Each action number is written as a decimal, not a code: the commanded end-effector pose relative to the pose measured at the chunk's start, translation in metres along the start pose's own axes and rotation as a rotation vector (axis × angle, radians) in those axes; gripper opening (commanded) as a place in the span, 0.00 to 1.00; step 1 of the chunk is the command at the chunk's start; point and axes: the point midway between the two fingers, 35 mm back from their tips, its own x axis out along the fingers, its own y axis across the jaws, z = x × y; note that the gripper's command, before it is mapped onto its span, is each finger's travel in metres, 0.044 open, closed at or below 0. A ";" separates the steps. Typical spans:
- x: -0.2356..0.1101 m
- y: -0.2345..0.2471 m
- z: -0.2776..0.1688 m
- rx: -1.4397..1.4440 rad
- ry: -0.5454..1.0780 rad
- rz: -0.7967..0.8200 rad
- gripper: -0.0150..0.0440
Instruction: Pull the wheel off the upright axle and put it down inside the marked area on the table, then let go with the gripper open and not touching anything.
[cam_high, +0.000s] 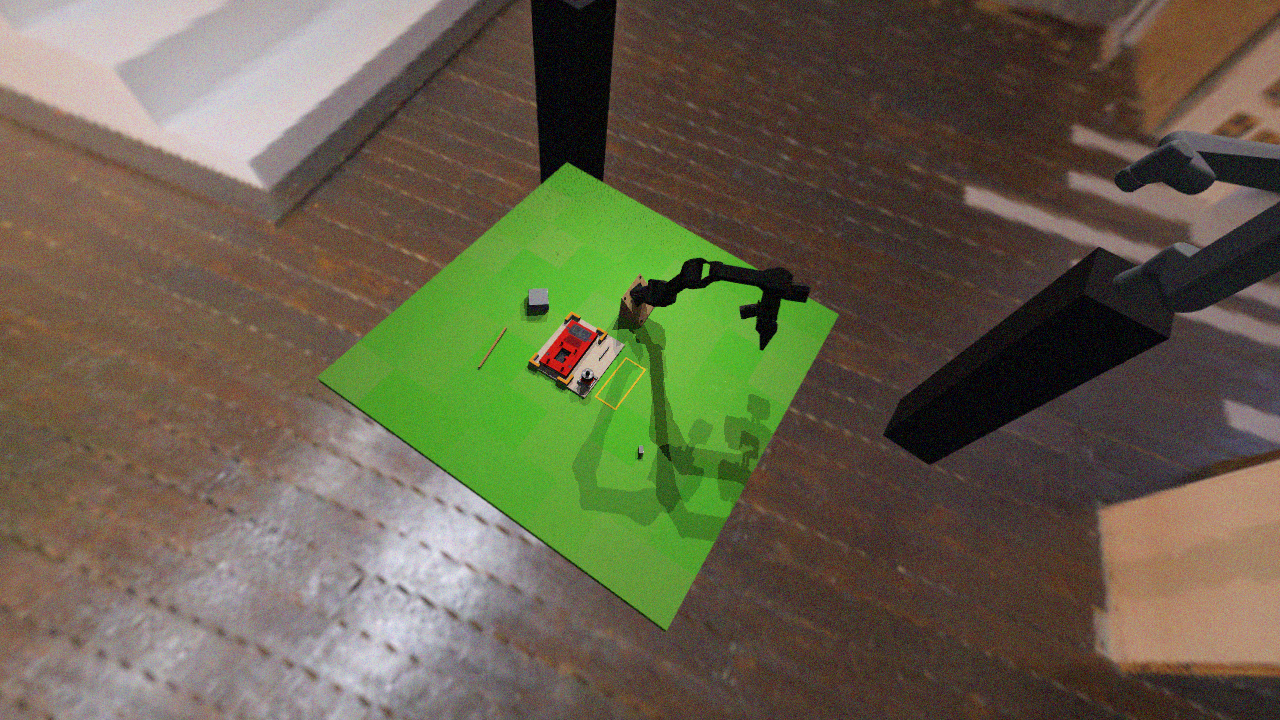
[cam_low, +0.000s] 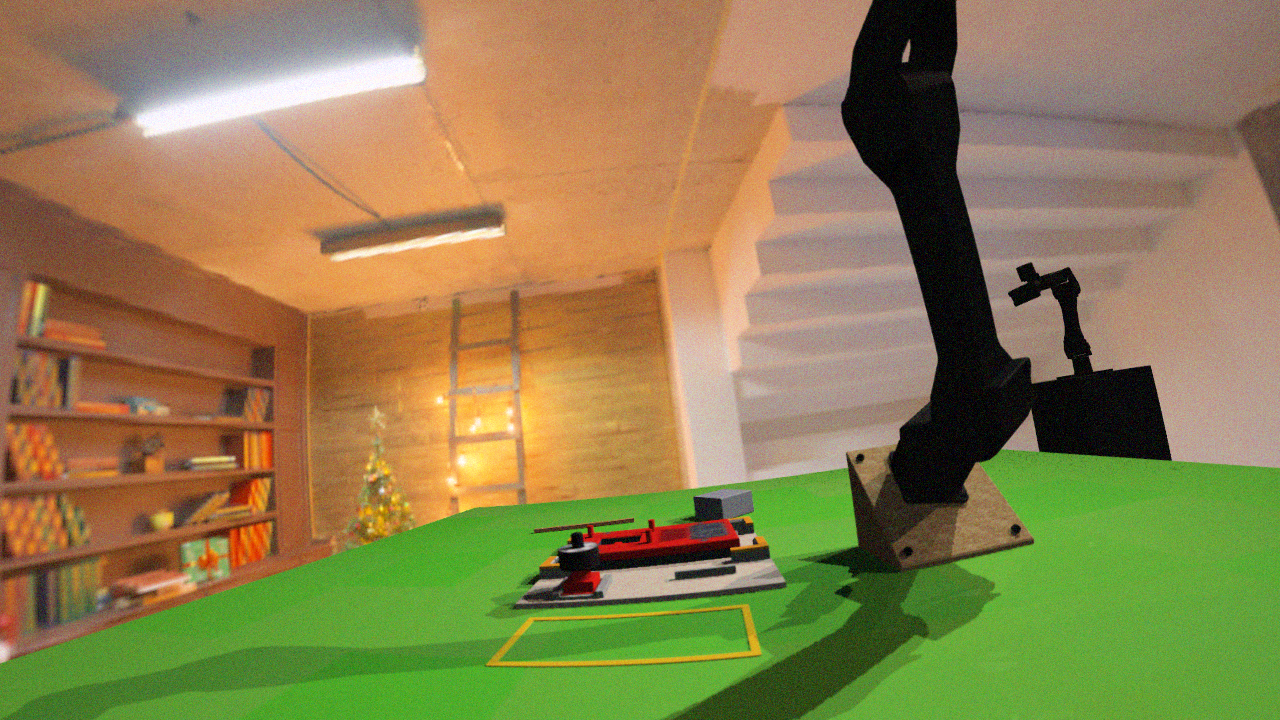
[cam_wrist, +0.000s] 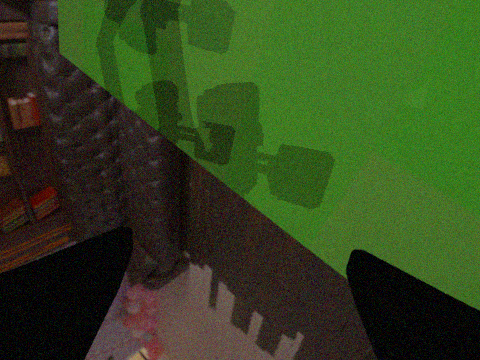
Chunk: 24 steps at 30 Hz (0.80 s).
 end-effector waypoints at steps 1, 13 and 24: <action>0.001 -0.001 0.000 0.012 -0.006 0.001 0.89; 0.097 -0.020 0.046 0.938 -0.396 0.261 0.76; 0.162 0.004 0.111 1.655 -0.572 0.647 0.76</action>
